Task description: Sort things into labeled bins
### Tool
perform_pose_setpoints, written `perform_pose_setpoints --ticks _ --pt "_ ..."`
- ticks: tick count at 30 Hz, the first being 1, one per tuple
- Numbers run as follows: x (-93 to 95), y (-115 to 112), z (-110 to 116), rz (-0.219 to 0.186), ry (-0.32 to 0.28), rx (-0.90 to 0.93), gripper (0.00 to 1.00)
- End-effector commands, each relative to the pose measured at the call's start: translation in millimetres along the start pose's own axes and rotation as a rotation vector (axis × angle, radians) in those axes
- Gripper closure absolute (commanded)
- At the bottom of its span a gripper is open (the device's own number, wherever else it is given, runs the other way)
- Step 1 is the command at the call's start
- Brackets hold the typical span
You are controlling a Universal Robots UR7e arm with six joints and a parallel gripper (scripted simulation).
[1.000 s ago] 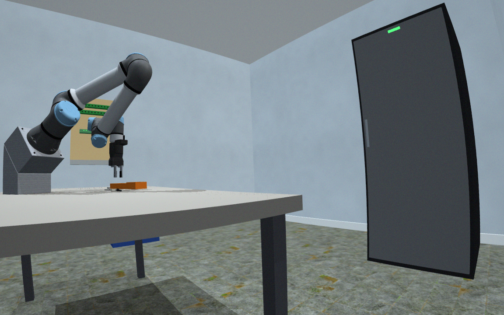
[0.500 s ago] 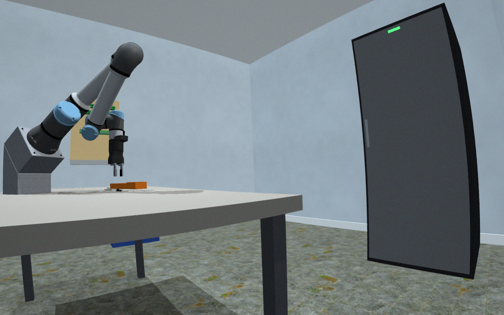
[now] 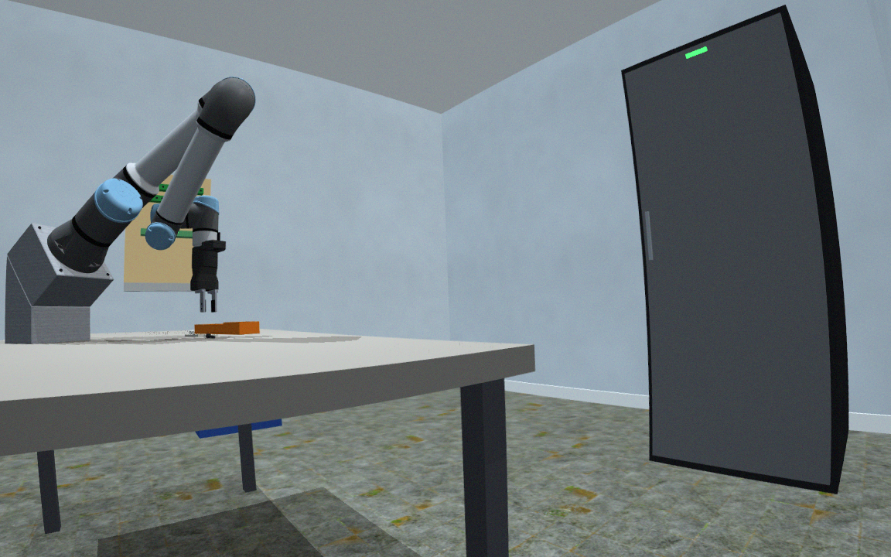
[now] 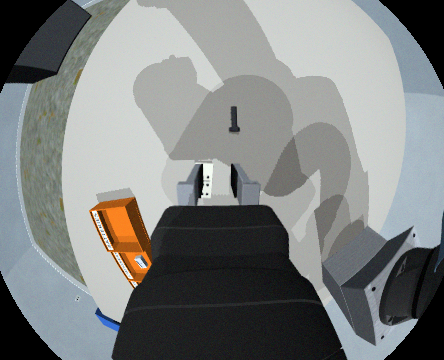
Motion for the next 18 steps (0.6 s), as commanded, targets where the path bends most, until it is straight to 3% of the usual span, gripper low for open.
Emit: perform_pose_setpoints --ticks 1,18 --pt "2.3 25.3 -44.6 -0.026 -0.041 -0.022 0.38" --pt "2.3 29.6 -41.8 -0.026 -0.041 -0.022 0.38"
Point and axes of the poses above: the point where the finger pads meet when closed, its own x axis out along the fingers, its own y axis across the jaws, z = x × y, the point moved 8 cm from there along -x, back along the fingers, and after that the axes turned 2 degrees about -x, right-handed, at the moved point
